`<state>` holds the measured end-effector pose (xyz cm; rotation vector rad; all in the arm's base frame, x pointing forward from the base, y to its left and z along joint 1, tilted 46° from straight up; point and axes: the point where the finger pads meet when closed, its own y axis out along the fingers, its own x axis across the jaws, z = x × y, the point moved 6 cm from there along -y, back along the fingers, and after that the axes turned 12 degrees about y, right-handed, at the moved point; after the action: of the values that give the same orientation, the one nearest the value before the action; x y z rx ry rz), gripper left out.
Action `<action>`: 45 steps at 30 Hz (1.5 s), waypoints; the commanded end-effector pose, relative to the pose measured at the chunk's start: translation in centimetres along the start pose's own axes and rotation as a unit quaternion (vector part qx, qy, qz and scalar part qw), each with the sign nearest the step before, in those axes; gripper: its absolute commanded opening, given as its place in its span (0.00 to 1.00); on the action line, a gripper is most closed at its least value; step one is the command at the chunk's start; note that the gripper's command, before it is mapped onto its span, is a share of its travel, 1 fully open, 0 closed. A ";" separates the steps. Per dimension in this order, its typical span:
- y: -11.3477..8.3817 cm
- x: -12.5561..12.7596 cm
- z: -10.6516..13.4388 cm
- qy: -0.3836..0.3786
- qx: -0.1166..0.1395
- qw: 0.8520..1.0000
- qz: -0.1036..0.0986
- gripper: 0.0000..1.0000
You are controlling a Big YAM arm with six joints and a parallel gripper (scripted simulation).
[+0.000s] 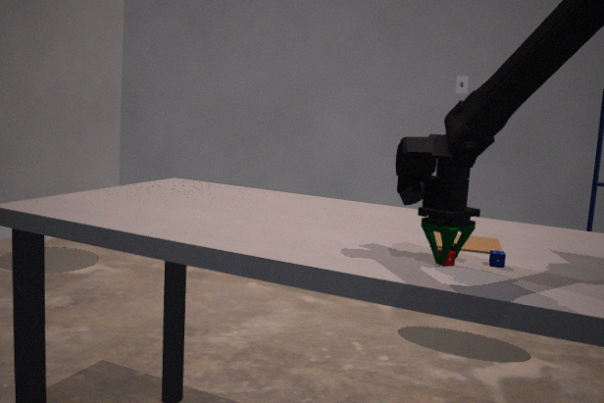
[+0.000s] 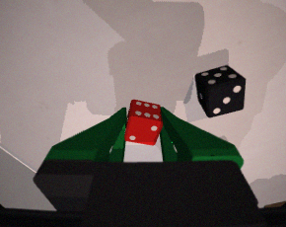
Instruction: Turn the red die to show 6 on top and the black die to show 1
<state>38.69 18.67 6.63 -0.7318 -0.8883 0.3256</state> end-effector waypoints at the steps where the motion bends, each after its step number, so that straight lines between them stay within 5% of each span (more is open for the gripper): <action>1: -0.8 0.9 -0.4 -0.001 -0.011 1.000 -0.012 0.20; 7: -2.8 1.3 -0.7 -0.008 -0.015 1.000 -0.017 0.20; 16: -9.4 1.7 -0.7 -0.013 -0.019 1.000 -0.019 0.20; 23: -11.6 1.6 -0.8 -0.012 -0.019 1.000 -0.018 0.20; 36: -11.2 1.5 -0.5 -0.014 -0.013 1.000 -0.012 0.20; 42: -9.2 1.5 -1.2 0.068 -0.007 0.998 -0.008 0.20; 45: -10.4 1.2 -1.3 0.077 -0.018 0.997 -0.019 0.20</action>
<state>38.75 11.95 12.15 -0.7401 -0.7689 0.2913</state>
